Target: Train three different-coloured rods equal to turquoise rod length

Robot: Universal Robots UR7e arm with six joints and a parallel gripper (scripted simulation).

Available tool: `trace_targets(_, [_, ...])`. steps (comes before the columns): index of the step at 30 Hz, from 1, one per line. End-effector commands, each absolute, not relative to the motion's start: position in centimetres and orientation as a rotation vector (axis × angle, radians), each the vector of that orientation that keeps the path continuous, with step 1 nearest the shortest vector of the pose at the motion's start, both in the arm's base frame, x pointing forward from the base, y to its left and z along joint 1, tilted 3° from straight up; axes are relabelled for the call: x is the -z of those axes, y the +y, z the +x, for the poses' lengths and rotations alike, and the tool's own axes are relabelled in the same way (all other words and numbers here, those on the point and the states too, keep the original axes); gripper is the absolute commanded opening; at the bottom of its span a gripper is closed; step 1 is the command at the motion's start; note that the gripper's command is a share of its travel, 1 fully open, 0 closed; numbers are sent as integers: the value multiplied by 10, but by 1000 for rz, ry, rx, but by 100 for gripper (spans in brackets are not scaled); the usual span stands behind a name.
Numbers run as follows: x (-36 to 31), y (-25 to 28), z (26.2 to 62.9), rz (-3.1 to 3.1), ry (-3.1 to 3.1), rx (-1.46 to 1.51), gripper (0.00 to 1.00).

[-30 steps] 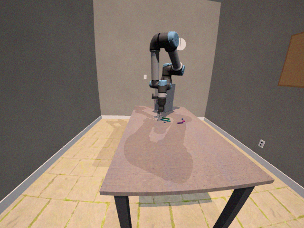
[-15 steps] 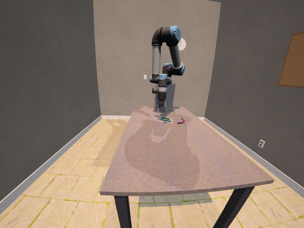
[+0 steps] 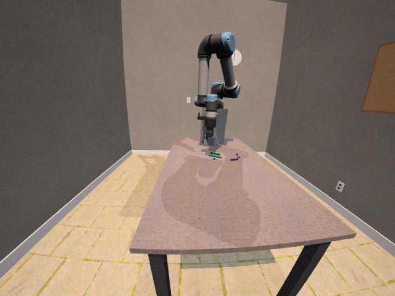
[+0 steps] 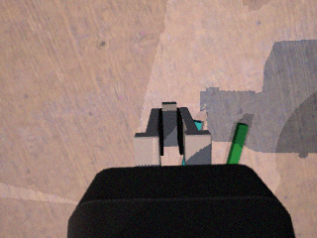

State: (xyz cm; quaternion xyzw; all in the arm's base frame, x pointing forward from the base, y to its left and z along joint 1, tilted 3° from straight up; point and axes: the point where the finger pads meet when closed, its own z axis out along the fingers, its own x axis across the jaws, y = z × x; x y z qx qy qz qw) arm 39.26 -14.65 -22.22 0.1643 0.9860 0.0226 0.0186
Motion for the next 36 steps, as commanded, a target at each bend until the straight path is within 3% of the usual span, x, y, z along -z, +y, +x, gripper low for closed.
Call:
trace_targets(1, [222, -146, 393, 505, 3061, -69, 24])
trace_targets(10, [221, -117, 399, 377, 3078, -66, 24])
trace_targets(25, [215, 37, 396, -321, 3077, -49, 24])
trace_targets(36, [213, 96, 379, -599, 3031, -44, 24])
